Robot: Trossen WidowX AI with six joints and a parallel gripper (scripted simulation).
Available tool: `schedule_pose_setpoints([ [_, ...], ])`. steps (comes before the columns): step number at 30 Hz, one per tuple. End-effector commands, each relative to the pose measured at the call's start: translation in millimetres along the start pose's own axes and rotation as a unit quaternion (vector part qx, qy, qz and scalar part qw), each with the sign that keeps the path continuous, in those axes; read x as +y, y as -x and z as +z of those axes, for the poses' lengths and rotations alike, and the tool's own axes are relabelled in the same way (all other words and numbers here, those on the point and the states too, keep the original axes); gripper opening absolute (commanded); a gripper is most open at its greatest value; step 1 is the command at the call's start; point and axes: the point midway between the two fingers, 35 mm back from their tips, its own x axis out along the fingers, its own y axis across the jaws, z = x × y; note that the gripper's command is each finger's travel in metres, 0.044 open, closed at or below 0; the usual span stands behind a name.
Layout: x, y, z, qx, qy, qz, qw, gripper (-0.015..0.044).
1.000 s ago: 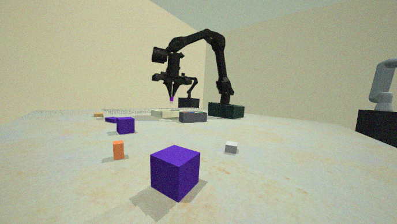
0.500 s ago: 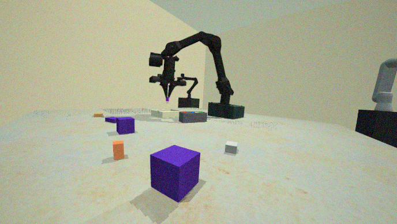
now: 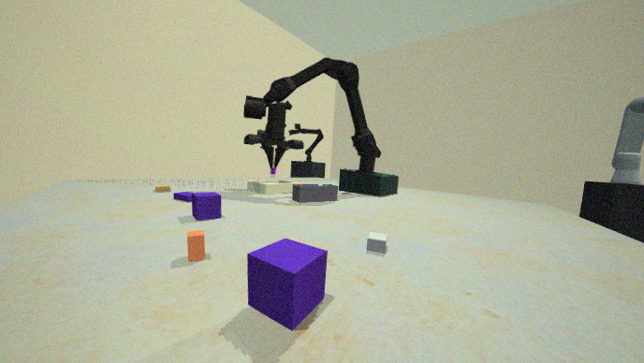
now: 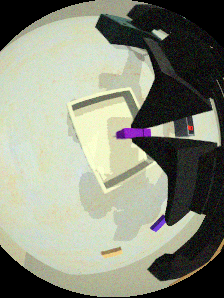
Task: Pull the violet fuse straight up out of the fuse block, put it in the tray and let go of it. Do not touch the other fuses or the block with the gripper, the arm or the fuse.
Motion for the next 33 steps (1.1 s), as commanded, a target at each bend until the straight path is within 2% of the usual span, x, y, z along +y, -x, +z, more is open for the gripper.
schedule_pose_setpoints([
  [1,-2,-9,0,0.000,0.000,-0.005,1.000,0.0000],
  [10,-2,-17,0,0.000,0.000,-0.005,1.000,0.0000],
  [23,-1,-11,0,0.000,0.001,-0.002,1.000,0.0330],
  [26,-1,20,0,0.000,0.000,-0.005,1.000,0.0330],
  [33,-2,23,0,0.000,0.000,-0.005,1.000,0.0330],
])
